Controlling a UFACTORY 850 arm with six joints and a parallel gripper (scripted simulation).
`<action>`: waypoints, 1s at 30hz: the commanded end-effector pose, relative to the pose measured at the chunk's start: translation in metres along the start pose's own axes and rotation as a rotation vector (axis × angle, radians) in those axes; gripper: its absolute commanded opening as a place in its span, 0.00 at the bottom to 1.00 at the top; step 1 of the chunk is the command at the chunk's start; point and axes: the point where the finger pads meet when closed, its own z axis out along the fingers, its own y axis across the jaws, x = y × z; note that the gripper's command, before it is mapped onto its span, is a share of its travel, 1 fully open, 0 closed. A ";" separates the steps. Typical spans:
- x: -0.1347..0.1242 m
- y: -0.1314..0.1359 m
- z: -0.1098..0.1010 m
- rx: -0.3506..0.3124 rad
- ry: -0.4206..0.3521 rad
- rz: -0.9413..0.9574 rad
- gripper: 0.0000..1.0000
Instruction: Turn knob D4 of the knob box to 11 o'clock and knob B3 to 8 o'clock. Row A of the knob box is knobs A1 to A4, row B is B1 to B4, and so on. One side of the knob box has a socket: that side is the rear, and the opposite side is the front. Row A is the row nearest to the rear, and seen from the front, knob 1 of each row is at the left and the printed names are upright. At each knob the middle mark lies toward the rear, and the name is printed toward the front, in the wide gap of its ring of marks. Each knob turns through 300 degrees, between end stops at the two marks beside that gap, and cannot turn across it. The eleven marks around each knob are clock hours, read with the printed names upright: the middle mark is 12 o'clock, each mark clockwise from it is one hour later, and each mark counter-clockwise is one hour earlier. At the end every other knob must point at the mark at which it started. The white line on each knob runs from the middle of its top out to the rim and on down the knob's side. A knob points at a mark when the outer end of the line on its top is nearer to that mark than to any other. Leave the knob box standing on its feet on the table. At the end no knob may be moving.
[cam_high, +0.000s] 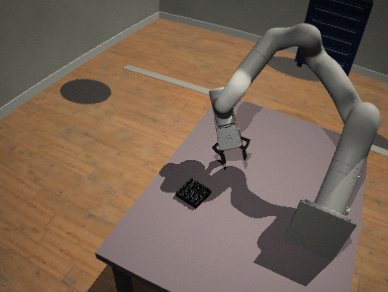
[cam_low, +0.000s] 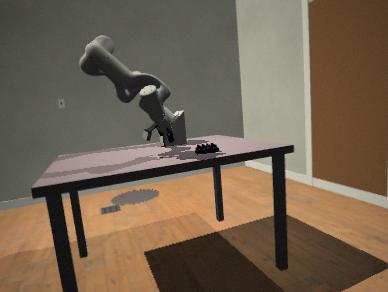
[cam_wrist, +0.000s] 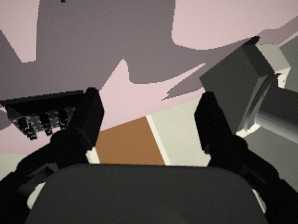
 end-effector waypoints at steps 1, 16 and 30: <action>-0.012 -0.019 0.003 0.022 0.089 -0.127 1.00; -0.062 -0.078 0.008 0.076 0.353 -0.536 1.00; -0.125 -0.129 0.012 0.111 0.587 -0.910 1.00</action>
